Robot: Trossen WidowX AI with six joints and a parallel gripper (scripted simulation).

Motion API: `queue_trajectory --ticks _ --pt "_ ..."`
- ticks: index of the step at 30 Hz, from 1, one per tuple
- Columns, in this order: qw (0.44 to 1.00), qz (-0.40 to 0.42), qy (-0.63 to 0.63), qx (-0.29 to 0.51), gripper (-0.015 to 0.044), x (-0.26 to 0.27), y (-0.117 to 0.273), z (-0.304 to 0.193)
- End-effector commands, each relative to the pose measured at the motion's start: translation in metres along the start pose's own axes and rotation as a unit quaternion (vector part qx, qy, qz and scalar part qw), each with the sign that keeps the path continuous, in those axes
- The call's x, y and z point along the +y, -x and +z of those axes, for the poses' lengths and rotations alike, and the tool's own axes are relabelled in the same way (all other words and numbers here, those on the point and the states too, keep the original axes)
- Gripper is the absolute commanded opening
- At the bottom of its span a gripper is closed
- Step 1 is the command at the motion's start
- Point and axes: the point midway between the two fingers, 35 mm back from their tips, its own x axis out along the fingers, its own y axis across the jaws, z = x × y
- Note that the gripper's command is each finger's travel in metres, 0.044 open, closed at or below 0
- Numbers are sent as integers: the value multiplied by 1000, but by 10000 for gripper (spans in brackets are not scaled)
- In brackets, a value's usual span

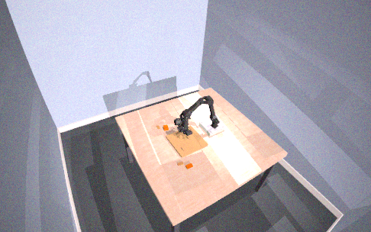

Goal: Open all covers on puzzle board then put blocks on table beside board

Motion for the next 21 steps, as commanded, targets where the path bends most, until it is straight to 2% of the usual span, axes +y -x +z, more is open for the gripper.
queue_trajectory --ticks 1,21 --pt "1000 -2 0 1 0 -1 0 4" --pt "1000 -2 0 0 0 -2 2 25"
